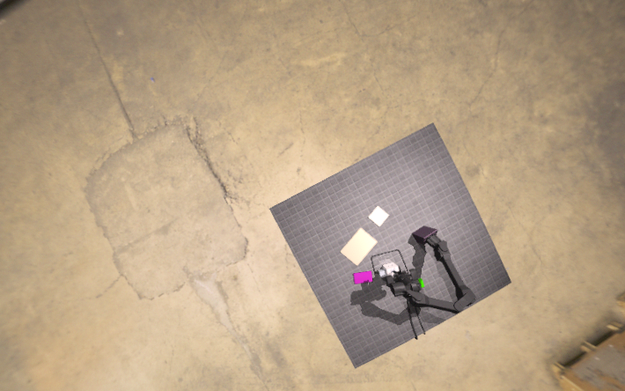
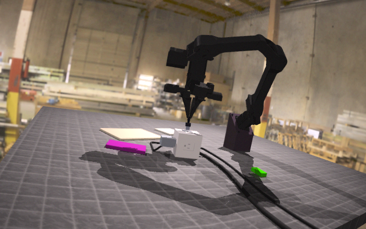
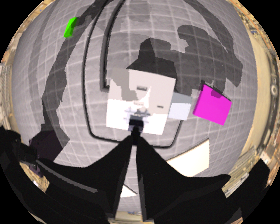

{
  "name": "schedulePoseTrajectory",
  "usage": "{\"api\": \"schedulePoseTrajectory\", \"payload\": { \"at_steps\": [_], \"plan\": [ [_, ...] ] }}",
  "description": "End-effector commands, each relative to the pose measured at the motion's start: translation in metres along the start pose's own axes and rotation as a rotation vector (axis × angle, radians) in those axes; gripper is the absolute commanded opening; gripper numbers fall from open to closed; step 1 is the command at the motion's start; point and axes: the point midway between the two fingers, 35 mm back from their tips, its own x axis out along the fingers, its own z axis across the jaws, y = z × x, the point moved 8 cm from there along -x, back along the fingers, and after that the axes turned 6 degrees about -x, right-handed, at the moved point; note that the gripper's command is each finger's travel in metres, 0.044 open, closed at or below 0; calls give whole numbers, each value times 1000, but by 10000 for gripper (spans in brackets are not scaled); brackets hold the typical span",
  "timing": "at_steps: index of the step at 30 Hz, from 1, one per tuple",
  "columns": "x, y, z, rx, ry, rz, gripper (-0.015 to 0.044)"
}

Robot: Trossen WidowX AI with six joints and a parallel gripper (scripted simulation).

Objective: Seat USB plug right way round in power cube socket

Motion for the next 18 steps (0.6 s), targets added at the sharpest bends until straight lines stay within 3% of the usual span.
{"api": "schedulePoseTrajectory", "payload": {
  "at_steps": [1, 18],
  "plan": [
    [-3, 0, -1, -5, 1, 6, 0],
    [-15, 0, -1, -4, 1, 6, 0]
  ]
}}
